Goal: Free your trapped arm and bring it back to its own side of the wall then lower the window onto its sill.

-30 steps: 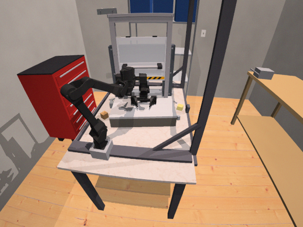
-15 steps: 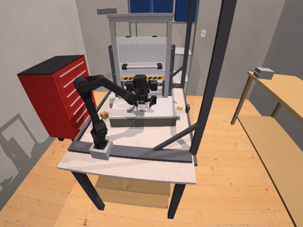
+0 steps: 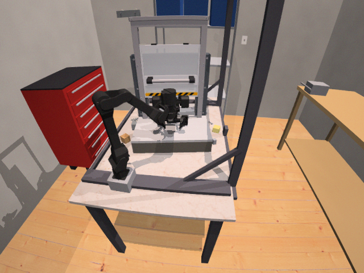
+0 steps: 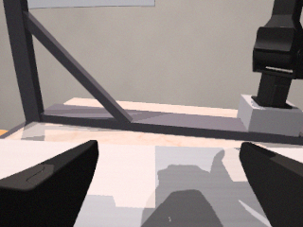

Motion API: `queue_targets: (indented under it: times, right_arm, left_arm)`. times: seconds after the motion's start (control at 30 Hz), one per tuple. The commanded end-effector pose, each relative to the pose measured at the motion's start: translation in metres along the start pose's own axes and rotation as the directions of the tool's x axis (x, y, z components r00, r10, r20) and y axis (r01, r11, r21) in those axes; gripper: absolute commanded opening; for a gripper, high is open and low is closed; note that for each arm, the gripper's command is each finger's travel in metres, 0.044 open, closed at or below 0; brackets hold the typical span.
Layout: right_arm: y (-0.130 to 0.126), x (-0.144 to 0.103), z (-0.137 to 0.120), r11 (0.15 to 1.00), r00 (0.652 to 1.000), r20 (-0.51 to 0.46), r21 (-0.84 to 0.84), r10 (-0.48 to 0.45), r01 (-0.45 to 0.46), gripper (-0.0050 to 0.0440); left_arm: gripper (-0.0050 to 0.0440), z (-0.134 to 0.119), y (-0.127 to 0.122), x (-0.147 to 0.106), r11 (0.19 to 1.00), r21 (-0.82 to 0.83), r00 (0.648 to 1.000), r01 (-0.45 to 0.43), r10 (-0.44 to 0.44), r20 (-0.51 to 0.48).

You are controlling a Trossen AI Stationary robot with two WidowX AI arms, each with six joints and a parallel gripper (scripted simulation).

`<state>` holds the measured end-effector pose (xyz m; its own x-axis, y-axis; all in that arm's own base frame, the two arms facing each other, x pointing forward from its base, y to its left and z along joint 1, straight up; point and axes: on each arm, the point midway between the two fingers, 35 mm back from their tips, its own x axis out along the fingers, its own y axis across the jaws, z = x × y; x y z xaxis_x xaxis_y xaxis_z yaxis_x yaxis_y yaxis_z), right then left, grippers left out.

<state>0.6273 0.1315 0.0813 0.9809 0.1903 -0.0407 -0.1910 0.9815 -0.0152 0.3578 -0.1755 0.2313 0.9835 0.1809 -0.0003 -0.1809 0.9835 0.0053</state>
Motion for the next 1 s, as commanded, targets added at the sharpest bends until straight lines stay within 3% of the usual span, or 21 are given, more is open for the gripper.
queue_targets:
  times: [0.0, 0.97]
  right_arm:
    - [-0.001, 0.002, 0.039, 1.000, 0.997, 0.074, 0.001, -0.001, 0.001, 0.0400]
    - [-0.001, 0.002, 0.039, 1.000, 0.997, 0.074, 0.001, -0.001, 0.001, 0.0400]
  left_arm:
    - [0.0400, 0.009, -0.001, 0.012, 1.000, -0.021, 1.000, -0.002, 0.002, 0.014]
    - [0.0400, 0.010, 0.000, 0.073, 1.000, -0.021, 1.000, -0.001, 0.001, 0.014]
